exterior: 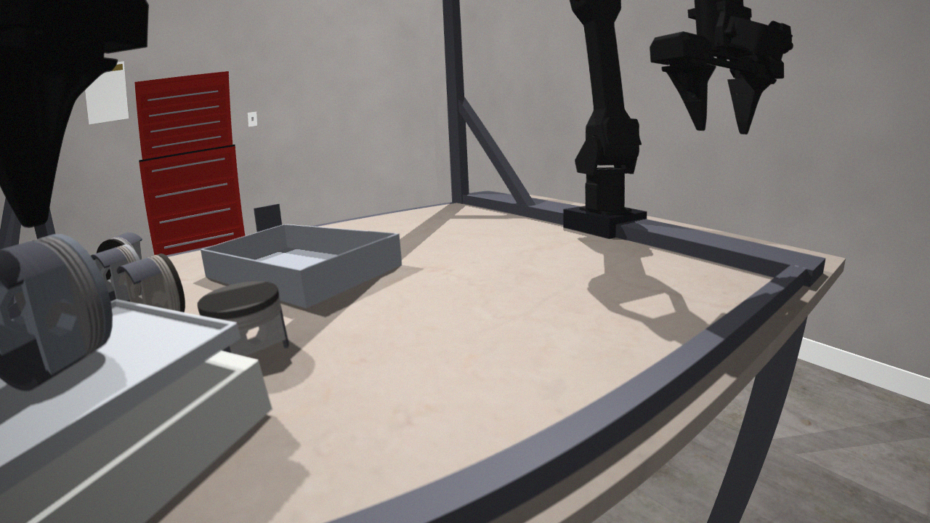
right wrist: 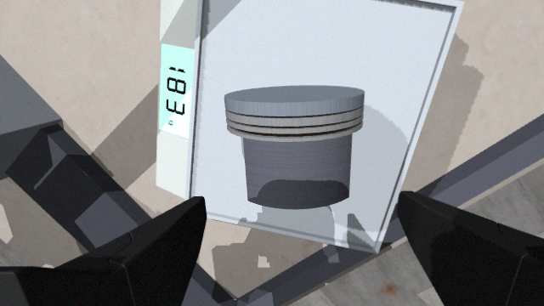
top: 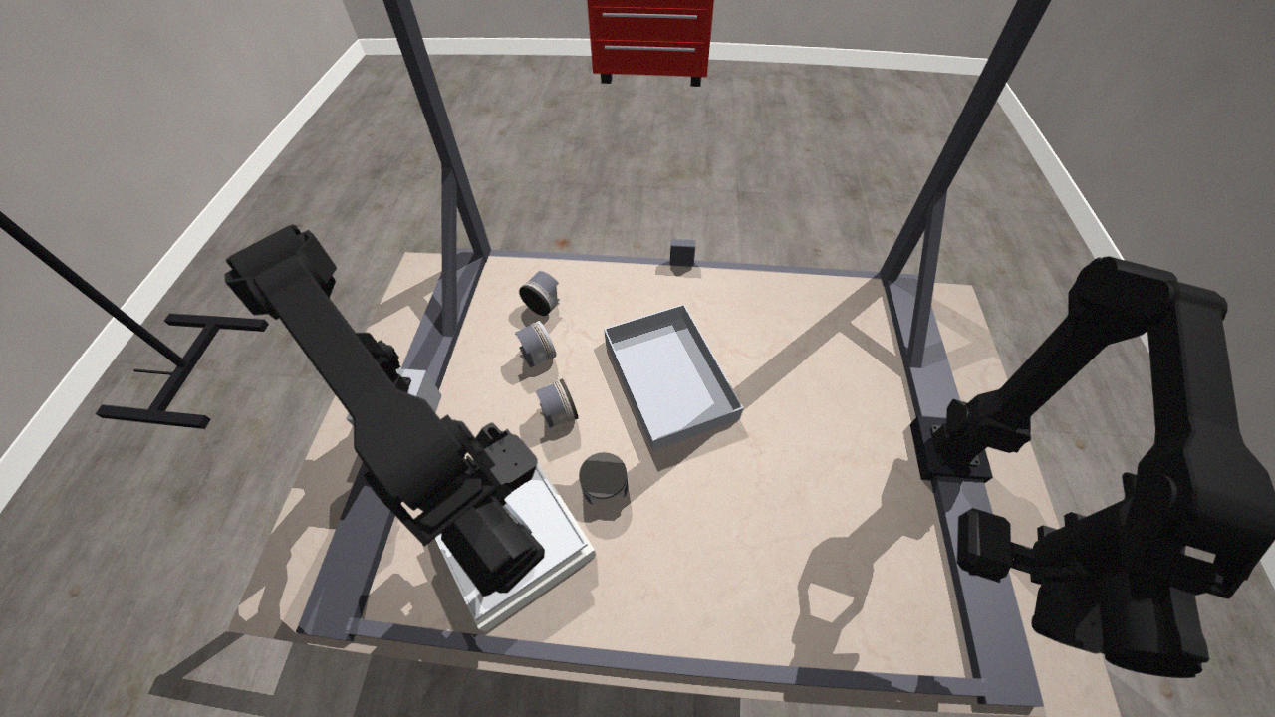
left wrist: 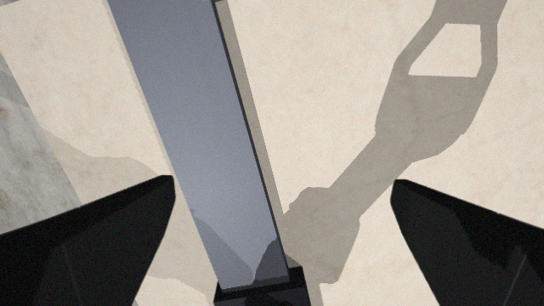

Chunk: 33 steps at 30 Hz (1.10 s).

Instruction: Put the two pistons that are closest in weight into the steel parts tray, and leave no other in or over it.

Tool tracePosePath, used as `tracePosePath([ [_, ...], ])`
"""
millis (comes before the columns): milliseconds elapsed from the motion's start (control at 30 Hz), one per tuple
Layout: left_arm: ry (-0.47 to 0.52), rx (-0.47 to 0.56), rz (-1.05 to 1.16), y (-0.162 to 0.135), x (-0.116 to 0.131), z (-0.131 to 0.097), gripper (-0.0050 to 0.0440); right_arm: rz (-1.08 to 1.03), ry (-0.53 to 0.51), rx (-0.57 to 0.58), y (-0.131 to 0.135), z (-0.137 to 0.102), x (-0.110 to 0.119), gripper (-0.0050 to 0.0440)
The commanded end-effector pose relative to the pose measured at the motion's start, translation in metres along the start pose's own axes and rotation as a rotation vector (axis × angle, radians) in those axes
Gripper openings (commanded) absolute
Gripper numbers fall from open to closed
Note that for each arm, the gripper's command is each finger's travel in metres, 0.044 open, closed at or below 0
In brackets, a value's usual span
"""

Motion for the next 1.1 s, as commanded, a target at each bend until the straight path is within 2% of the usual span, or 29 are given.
tracePosePath([
  [0, -0.018, -0.001, 0.002, 0.0005, -0.0037, -0.0047, 0.0400, -0.003, -0.004, 0.055, -0.0021, -0.0225, -0.0007, 0.0378],
  [367, -0.018, -0.001, 0.002, 0.0005, -0.0037, -0.0047, 0.0400, 0.006, 0.001, 0.049, -0.0009, -0.0298, 0.0002, 0.0378],
  [1067, -0.018, -0.001, 0.002, 0.0005, -0.0037, -0.0047, 0.0400, 0.514, -0.040, 0.065, 0.0031, -0.0261, 0.0002, 0.0378],
])
Point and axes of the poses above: on each arm, the point midway between the two fingers, 35 mm back from their tips, its own z axis out along the fingers, its own y axis across the jaws, x = y × z, the point moved 1 cm from there along -z, back along the fingers, and after that the axes turned 5 degrees about z, right-handed, at the moved point
